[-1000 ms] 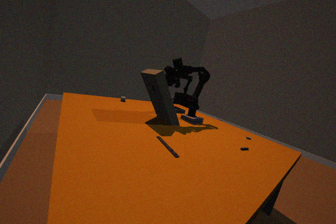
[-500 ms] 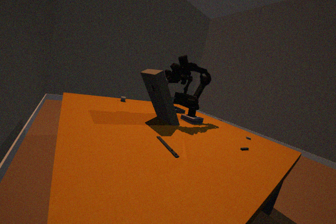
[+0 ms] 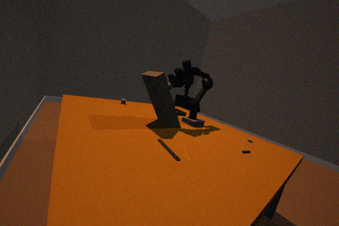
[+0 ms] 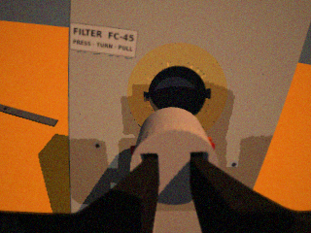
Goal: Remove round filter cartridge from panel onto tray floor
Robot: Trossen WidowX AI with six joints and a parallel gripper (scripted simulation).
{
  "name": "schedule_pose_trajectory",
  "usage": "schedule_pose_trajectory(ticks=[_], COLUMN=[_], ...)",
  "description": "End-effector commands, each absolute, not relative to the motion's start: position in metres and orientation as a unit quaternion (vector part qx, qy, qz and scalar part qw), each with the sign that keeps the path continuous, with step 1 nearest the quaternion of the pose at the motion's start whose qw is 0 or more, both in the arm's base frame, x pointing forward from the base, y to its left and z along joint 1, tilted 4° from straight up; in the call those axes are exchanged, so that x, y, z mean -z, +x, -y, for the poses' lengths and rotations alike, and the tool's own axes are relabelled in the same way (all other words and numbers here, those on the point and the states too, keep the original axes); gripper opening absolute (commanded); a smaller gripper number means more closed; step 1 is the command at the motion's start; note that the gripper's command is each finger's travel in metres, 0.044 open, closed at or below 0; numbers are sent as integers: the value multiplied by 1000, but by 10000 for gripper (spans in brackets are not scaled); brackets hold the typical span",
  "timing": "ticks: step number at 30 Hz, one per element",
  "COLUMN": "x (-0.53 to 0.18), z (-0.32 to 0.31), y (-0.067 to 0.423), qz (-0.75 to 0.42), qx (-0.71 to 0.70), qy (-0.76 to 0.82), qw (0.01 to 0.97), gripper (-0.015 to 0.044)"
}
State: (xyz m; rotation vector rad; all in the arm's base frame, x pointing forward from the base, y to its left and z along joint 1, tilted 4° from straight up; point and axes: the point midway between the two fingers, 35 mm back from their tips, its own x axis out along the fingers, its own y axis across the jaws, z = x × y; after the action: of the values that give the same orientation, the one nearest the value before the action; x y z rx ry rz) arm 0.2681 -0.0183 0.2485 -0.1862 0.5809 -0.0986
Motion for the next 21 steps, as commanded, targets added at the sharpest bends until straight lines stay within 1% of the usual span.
schedule_pose_trajectory(ticks=[1, 14, 17, 18, 21], x=[-240, -200, -205, -205, -205], z=[19, 19, 18, 18, 18], y=[263, 246, 248, 248, 248], qz=[-282, -283, -287, -287, -287], qx=[50, 50, 48, 48, 48], qy=[-95, -95, -93, -93, -93], qw=[953, 953, 952, 952, 952], gripper=[0, 0, 79, 90, 90])
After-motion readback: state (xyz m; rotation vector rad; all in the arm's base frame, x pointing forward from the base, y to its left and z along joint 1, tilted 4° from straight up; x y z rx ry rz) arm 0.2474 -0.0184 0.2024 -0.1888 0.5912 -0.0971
